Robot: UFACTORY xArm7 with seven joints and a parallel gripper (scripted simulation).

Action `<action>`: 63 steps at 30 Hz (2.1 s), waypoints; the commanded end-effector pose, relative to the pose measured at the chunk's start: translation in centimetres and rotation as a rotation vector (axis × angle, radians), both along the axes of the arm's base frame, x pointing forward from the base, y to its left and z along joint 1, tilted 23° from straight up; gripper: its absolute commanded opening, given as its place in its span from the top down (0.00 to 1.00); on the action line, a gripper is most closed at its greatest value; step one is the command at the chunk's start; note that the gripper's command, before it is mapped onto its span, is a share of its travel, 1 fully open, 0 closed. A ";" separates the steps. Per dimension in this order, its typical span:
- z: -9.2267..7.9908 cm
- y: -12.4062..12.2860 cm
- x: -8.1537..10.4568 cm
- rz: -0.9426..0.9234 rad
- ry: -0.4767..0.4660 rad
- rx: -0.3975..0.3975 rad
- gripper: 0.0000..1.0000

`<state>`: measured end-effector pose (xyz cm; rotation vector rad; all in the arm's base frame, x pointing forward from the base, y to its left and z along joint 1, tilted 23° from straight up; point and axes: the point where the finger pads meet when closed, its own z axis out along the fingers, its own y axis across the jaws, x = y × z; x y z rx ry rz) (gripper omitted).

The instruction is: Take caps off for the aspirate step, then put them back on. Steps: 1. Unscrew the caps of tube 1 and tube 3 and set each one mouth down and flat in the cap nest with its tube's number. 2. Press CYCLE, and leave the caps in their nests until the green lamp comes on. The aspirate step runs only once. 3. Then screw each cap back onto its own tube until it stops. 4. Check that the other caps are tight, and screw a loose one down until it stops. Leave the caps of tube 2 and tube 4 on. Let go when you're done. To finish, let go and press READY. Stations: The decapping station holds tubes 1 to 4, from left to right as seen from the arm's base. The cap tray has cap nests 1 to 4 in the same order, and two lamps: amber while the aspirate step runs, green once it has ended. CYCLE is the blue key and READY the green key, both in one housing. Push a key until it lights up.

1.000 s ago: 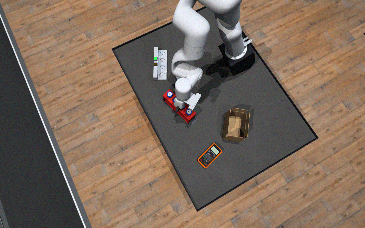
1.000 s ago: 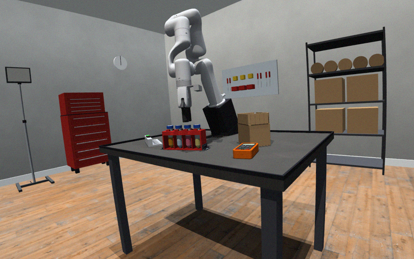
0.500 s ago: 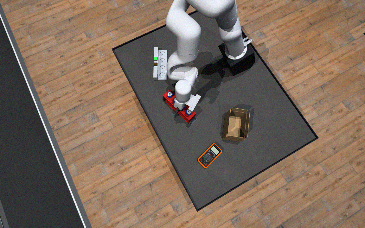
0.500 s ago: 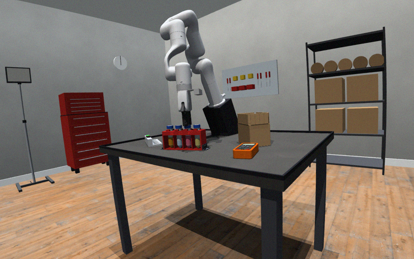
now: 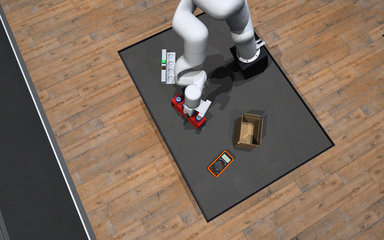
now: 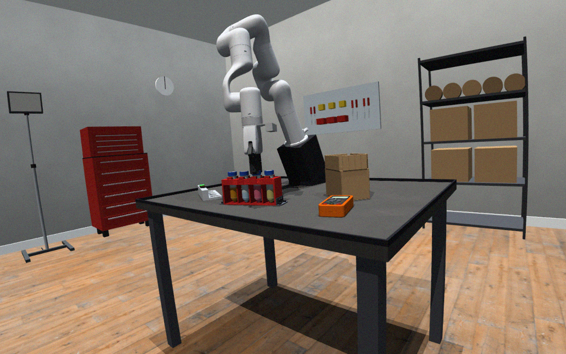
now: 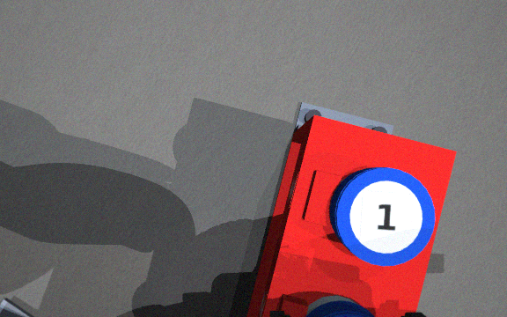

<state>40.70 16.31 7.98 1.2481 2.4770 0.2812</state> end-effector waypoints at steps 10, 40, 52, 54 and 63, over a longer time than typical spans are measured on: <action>-0.2 0.1 0.2 0.000 -0.004 0.000 0.54; -0.2 0.1 0.2 -0.275 0.002 0.119 1.00; -0.2 0.1 0.2 -0.448 0.005 0.194 1.00; -0.2 0.1 0.2 -0.448 0.005 0.194 1.00; -0.2 0.1 0.2 -0.448 0.005 0.194 0.54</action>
